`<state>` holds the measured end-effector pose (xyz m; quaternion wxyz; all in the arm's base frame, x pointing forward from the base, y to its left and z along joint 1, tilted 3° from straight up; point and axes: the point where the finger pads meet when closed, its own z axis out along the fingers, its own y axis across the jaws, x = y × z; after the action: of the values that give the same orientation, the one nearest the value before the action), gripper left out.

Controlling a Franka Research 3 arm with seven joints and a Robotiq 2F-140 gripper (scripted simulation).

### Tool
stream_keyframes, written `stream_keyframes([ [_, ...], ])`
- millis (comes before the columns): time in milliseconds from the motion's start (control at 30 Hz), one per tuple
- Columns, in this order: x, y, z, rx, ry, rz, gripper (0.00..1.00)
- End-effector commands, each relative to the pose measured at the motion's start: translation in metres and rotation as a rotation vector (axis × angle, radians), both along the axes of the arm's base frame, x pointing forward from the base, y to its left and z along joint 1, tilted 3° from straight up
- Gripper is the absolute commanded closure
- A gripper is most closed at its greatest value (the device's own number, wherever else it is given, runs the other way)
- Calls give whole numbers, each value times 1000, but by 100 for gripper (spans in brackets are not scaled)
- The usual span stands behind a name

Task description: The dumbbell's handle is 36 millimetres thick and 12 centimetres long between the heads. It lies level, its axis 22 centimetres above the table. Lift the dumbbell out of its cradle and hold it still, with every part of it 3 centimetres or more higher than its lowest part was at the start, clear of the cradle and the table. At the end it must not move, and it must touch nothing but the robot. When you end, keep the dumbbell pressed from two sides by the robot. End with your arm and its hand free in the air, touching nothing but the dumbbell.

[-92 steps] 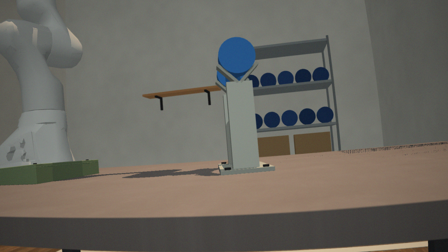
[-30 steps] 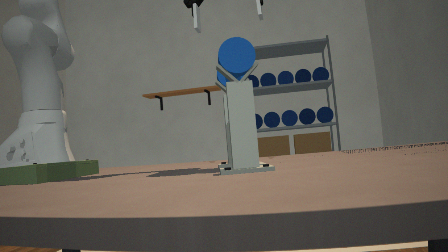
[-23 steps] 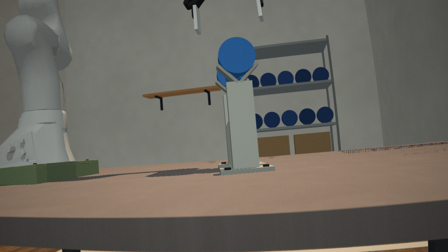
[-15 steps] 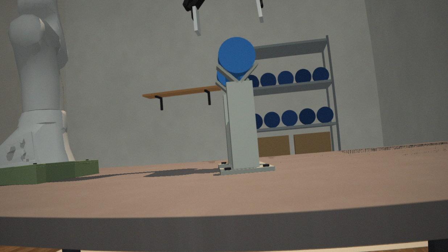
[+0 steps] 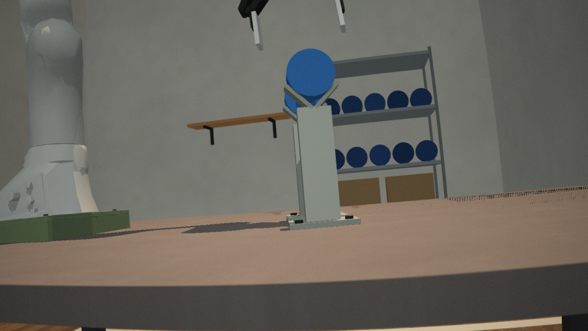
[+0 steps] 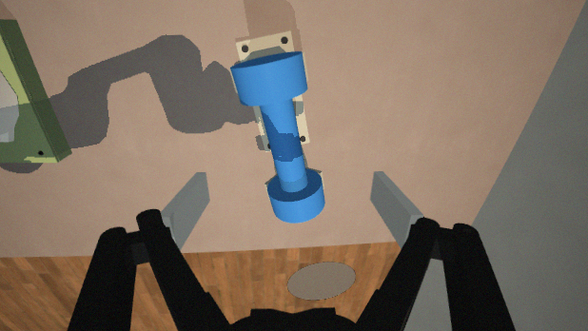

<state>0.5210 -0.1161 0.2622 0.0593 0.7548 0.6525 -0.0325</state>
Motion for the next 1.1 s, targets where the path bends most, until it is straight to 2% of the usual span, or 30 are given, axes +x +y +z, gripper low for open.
stream_keyframes([
  [0, 3, -2, 2, 154, 76, 165, 0],
  [967, 3, -2, 2, 154, 76, 165, 0],
  [1067, 3, -2, -10, 155, 76, 165, 0],
])
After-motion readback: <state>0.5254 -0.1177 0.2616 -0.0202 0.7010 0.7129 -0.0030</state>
